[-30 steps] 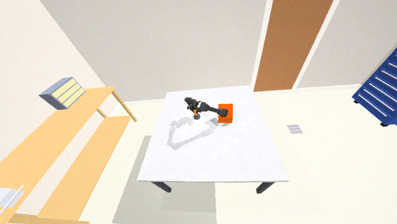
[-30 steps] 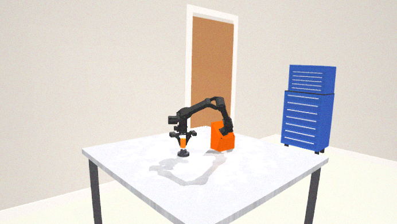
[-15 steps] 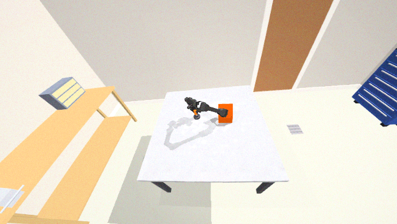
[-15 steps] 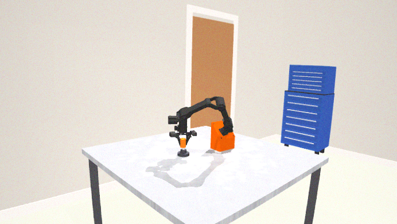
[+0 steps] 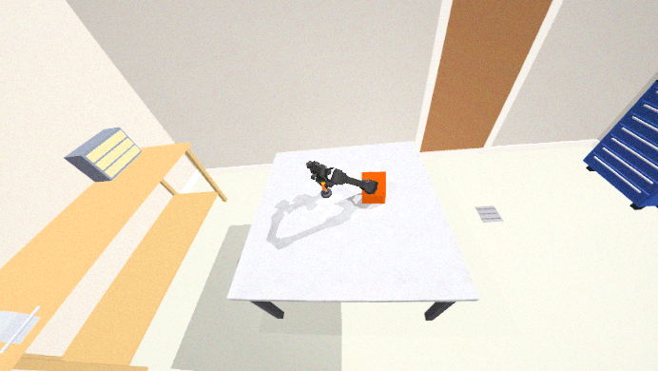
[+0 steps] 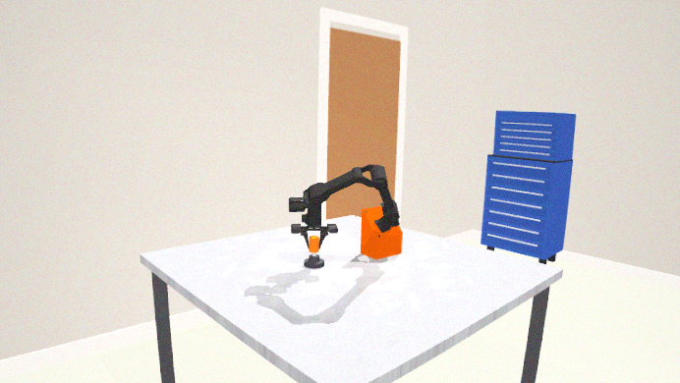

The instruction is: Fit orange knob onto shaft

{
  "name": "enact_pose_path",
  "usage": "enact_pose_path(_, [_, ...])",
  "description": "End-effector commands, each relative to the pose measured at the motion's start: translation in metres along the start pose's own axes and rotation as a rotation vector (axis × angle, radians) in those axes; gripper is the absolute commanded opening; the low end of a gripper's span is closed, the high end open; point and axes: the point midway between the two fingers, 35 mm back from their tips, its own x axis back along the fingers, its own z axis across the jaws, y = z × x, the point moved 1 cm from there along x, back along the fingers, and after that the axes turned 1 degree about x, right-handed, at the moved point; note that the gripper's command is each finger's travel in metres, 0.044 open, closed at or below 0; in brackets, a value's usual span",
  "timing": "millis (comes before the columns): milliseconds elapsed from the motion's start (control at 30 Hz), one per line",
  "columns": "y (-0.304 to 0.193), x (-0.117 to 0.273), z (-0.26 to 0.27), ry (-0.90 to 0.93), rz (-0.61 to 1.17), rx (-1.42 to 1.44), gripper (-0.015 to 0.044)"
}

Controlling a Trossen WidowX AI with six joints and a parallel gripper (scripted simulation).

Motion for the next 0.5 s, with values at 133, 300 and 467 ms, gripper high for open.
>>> enact_pose_path(133, [0.0025,-0.0023,-0.0024,0.0,0.002,-0.011,0.0])
enact_pose_path(300, [0.0022,-0.0023,-0.0018,0.0,0.002,-0.011,0.0])
enact_pose_path(467, [0.0017,-0.0028,-0.001,0.0,0.002,-0.011,0.0])
